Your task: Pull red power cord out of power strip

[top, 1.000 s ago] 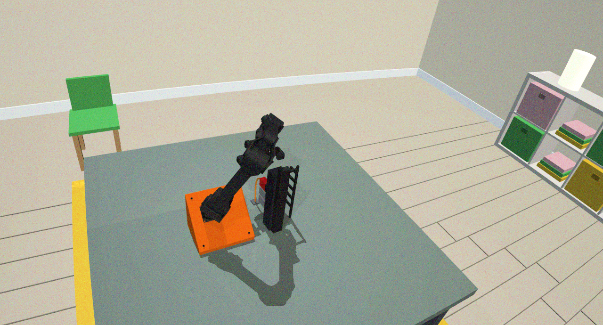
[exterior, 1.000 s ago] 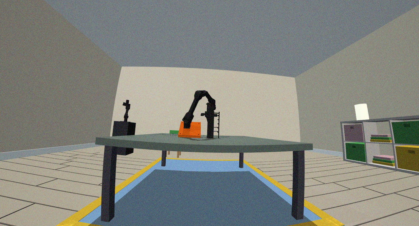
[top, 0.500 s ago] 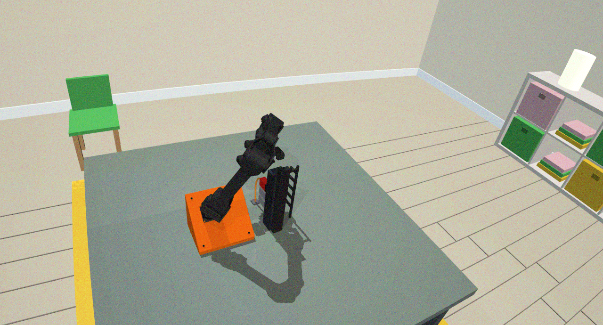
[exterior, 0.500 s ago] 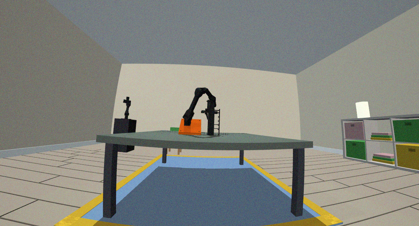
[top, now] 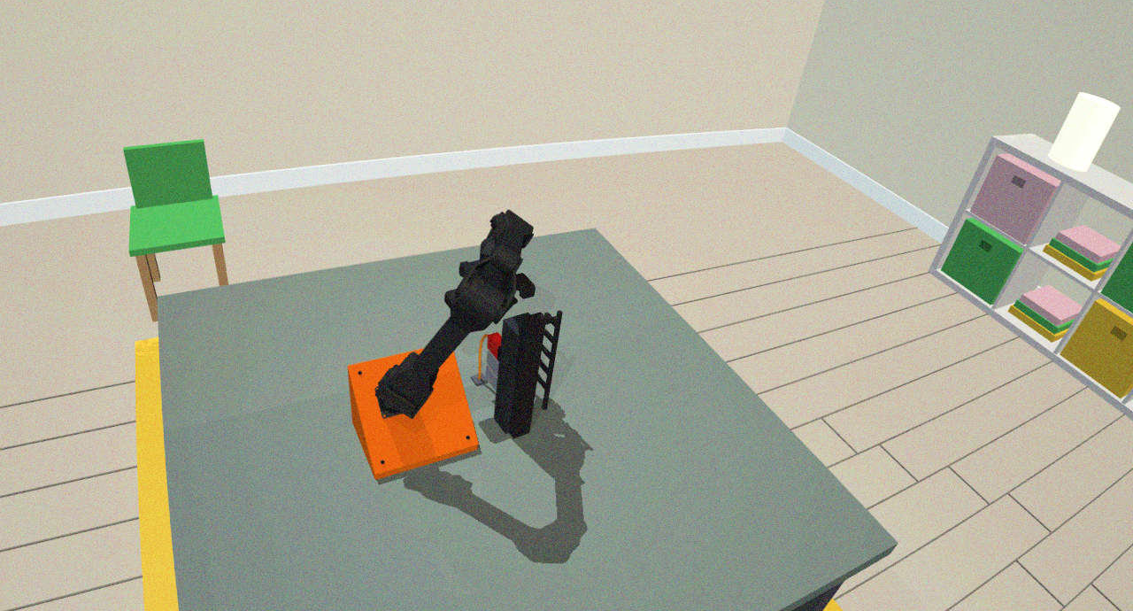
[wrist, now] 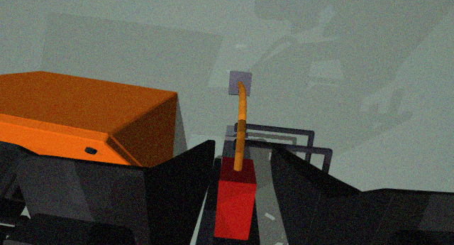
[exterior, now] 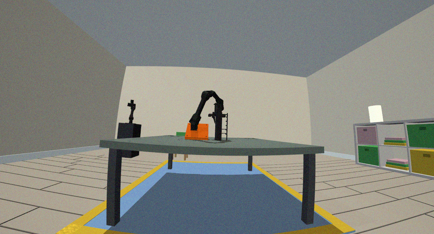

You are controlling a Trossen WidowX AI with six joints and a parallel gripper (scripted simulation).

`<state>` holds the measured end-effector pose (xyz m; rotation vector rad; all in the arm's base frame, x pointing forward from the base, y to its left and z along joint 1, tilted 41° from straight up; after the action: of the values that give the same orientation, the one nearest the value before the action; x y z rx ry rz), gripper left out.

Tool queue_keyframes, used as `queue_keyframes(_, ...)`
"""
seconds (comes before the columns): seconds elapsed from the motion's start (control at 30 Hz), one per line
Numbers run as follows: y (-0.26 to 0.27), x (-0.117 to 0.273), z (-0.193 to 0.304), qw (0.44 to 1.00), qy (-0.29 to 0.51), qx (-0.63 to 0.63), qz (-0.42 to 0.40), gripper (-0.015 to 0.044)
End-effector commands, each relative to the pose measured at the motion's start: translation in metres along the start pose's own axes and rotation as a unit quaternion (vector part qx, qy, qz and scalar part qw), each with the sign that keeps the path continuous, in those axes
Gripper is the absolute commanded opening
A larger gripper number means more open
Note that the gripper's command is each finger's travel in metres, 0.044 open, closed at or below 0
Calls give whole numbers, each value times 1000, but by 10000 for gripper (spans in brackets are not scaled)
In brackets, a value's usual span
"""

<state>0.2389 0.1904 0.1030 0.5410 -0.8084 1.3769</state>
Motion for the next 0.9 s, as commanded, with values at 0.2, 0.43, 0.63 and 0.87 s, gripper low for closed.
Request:
queue_keyframes(0.2,-4,1,16,1000,2,3,2,160)
queue_keyframes(0.43,-6,1,27,1000,2,3,2,160)
queue_keyframes(0.63,-7,0,37,1000,3,3,2,160)
queue_keyframes(0.87,-7,-2,38,1000,3,3,2,160)
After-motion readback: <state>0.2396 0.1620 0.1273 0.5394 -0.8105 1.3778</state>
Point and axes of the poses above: the point midway between the two fingers, 35 mm back from their tips, its own x axis back along the fingers, its own y axis across the jaws, z = x × y, the point moved 10 cm from there along x, back along the fingers, and after that the axes turned 14 degrees about -x, right-handed, at the moved point
